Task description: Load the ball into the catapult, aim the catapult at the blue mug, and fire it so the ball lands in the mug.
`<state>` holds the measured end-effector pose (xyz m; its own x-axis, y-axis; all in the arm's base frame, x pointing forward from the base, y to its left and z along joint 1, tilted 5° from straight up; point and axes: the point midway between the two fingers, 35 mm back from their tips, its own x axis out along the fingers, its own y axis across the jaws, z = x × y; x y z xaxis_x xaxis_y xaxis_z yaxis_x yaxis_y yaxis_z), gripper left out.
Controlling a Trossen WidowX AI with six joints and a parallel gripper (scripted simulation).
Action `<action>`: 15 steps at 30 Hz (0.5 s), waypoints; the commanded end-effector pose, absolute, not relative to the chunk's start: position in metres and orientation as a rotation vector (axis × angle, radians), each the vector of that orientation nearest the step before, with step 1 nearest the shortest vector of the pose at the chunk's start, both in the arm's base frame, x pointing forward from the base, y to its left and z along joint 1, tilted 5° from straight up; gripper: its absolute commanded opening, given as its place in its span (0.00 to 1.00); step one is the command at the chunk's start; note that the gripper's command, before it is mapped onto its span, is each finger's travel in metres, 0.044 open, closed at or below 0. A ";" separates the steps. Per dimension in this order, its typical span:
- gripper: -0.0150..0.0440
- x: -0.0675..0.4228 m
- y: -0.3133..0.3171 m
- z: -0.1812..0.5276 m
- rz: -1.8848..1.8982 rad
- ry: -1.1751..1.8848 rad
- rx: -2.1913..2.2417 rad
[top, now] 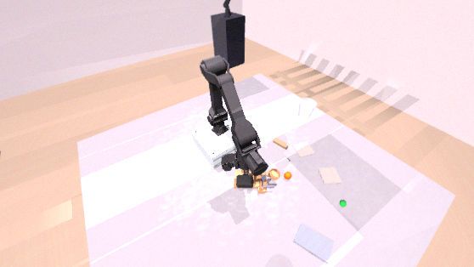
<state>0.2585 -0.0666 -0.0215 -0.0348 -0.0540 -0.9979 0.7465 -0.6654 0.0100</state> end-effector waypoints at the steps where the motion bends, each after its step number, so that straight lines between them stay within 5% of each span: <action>1: 0.64 0.259 -0.067 -0.021 -1.761 0.733 1.661; 5: 0.47 0.259 -0.067 -0.021 -1.761 0.733 1.661; 15: 0.25 0.261 -0.064 0.026 -1.760 0.734 1.661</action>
